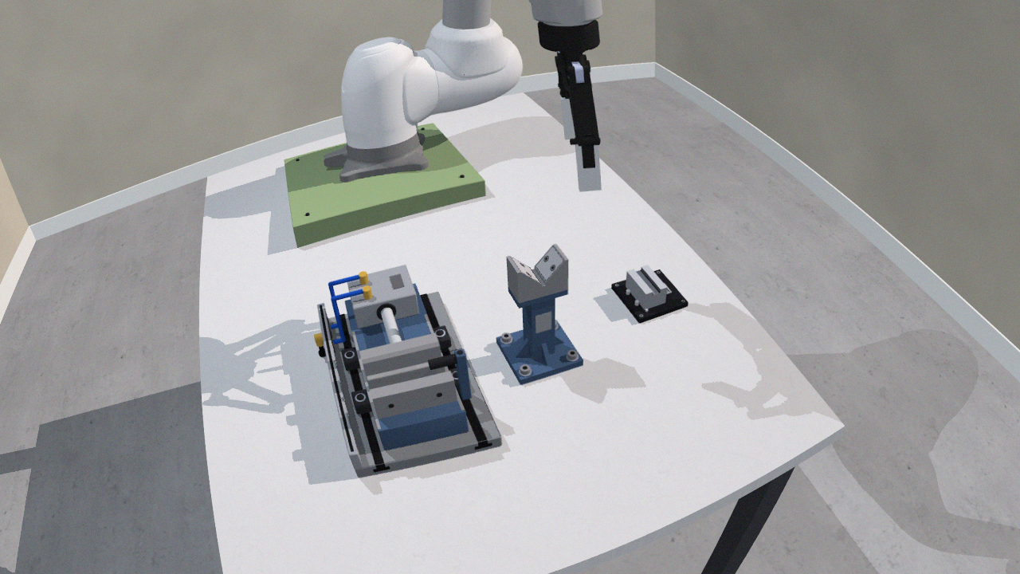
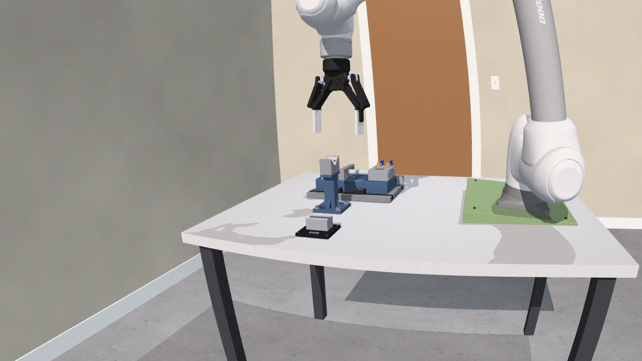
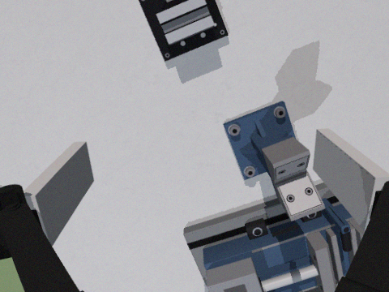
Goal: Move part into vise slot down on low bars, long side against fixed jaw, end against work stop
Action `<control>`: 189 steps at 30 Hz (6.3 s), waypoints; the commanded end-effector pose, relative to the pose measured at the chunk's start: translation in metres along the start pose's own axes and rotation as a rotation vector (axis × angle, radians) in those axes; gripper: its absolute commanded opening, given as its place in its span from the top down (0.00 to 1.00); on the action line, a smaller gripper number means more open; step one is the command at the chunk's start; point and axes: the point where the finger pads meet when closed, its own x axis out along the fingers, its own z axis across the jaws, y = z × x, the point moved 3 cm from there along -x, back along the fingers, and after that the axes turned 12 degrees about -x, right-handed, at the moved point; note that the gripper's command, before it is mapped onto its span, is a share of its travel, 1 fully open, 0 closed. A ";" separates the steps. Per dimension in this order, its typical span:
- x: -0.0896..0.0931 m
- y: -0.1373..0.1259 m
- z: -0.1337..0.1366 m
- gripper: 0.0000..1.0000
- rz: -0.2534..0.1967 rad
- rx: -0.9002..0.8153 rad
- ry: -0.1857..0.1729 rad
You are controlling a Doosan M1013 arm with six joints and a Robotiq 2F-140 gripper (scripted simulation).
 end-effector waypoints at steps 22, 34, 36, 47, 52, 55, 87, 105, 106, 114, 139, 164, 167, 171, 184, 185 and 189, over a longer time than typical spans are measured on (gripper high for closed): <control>-0.002 0.104 0.013 0.49 -0.055 -0.333 0.034; -0.002 0.104 0.013 0.49 -0.055 -0.333 0.034; -0.002 0.104 0.013 0.49 -0.055 -0.333 0.034; -0.002 0.104 0.013 0.49 -0.055 -0.333 0.034; -0.001 0.104 0.013 0.49 -0.055 -0.333 0.034; -0.001 0.104 0.013 0.49 -0.055 -0.333 0.034; 0.020 0.103 0.012 0.49 -0.055 -0.335 0.033; 0.051 0.101 0.012 0.49 -0.055 -0.335 0.033; 0.054 0.101 0.012 0.49 -0.055 -0.335 0.033; 0.068 0.100 0.012 0.49 -0.055 -0.335 0.033; 0.131 0.096 0.011 0.49 -0.055 -0.335 0.033; 0.178 0.093 0.010 0.49 -0.055 -0.335 0.033; 0.183 0.093 0.010 0.49 -0.055 -0.335 0.033; 0.189 0.092 0.010 0.49 -0.055 -0.335 0.033; 0.201 0.092 0.010 0.49 -0.055 -0.335 0.033; 0.202 0.092 0.010 0.49 -0.055 -0.335 0.033; 0.205 0.091 0.010 0.49 -0.055 -0.335 0.033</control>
